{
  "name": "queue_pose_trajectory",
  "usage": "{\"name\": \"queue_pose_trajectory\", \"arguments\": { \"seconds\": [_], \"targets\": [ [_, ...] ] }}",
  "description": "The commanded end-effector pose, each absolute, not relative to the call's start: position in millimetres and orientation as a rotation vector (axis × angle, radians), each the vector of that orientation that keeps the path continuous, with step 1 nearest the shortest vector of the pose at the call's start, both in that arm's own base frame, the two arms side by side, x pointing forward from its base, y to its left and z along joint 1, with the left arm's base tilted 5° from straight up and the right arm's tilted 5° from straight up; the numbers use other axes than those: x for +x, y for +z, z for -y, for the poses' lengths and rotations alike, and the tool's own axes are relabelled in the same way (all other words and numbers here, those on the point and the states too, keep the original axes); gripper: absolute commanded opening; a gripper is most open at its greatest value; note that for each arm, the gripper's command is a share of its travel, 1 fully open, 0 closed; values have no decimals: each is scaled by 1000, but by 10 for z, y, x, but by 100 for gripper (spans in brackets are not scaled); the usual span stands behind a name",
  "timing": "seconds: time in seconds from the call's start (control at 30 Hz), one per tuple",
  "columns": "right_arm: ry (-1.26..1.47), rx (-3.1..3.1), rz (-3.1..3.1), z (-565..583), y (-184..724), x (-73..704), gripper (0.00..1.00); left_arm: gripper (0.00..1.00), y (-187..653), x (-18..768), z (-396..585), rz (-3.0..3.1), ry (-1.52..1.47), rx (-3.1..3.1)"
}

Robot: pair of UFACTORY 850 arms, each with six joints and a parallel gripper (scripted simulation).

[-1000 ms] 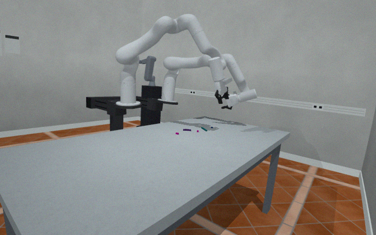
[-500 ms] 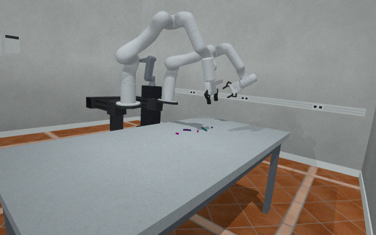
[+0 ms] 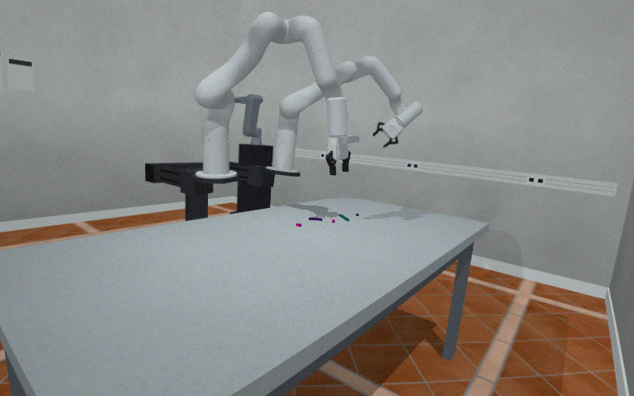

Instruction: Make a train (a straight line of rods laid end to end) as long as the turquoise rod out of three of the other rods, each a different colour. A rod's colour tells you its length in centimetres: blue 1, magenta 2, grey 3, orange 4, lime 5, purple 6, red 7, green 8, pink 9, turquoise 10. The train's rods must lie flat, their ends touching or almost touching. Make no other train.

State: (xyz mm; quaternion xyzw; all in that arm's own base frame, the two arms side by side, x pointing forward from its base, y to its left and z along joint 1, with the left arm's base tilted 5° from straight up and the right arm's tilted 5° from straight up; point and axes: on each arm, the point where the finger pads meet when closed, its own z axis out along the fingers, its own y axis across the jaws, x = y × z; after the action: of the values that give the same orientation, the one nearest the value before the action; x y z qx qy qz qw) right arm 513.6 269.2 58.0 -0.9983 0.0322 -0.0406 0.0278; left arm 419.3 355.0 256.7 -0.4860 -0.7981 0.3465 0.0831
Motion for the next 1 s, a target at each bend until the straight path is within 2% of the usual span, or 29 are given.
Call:
{"name": "queue_pose_trajectory", "arguments": {
  "seconds": [0.0,0.57,0.97],
  "targets": [
    [-115,-3129,-93,-2505,580,4854,100,100,2969,3813,-3876,2454,958,-1591],
    [-48,-3216,-51,-1985,550,4051,100,100,3848,2595,-4347,2522,640,-1902],
    [-46,-3219,-50,-1968,550,4025,100,100,4328,1728,-4383,2476,376,-2061]
  ]
}}
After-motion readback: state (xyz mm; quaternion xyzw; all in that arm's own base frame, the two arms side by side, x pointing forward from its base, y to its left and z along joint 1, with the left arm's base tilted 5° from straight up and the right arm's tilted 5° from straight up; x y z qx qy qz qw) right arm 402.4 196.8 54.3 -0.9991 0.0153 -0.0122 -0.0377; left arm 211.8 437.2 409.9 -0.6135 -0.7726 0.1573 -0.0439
